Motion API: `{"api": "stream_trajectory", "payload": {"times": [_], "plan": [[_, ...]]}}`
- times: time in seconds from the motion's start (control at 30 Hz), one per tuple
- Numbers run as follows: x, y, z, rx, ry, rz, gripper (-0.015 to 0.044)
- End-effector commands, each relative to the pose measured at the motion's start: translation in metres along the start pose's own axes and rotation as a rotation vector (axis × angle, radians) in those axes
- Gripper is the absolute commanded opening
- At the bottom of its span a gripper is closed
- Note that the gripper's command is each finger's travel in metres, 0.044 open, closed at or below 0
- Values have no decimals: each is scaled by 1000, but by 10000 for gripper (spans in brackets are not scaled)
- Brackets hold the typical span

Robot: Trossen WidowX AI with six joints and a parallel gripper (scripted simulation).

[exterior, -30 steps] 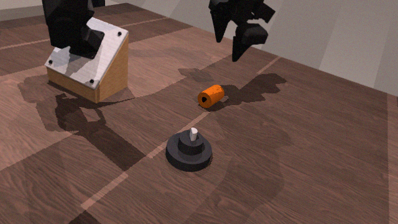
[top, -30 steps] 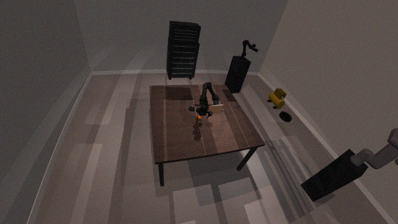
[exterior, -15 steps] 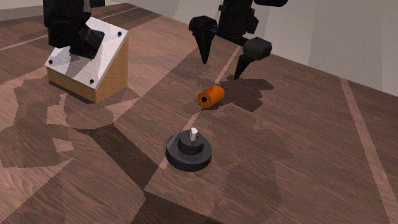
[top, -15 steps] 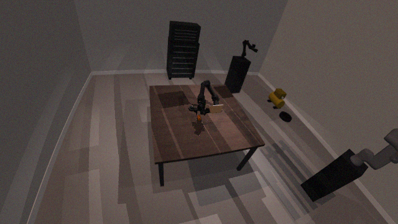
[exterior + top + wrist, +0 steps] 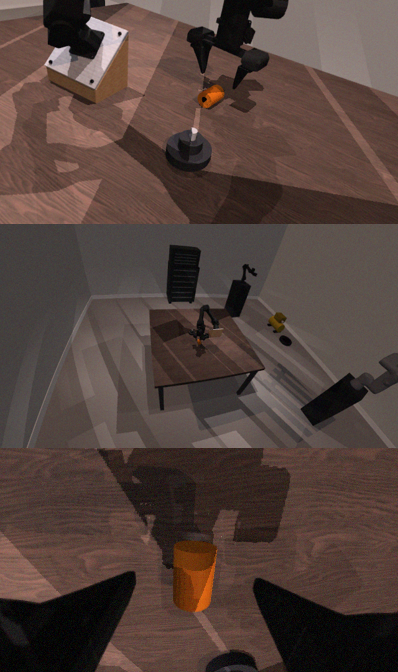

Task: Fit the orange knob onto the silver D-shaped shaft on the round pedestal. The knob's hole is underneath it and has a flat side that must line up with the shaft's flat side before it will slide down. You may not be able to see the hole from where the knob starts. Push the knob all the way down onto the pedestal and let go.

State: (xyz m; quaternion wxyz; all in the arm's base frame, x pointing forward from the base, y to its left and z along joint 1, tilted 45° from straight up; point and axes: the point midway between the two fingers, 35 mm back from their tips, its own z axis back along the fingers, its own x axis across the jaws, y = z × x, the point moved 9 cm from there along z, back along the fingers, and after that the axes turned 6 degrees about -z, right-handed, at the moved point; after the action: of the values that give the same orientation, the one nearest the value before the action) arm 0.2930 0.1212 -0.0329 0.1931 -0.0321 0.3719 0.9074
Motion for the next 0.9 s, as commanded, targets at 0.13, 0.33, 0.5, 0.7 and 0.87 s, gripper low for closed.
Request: {"api": "stream_trajectory", "payload": {"times": [0.13, 0.33, 0.5, 0.7, 0.87], "plan": [[0, 0, -14, 6, 2, 7, 440], [0, 0, -24, 6, 2, 7, 440], [0, 0, -32, 6, 3, 7, 440], [0, 0, -42, 7, 3, 7, 440], [1, 0, -49, 8, 3, 7, 440]]}}
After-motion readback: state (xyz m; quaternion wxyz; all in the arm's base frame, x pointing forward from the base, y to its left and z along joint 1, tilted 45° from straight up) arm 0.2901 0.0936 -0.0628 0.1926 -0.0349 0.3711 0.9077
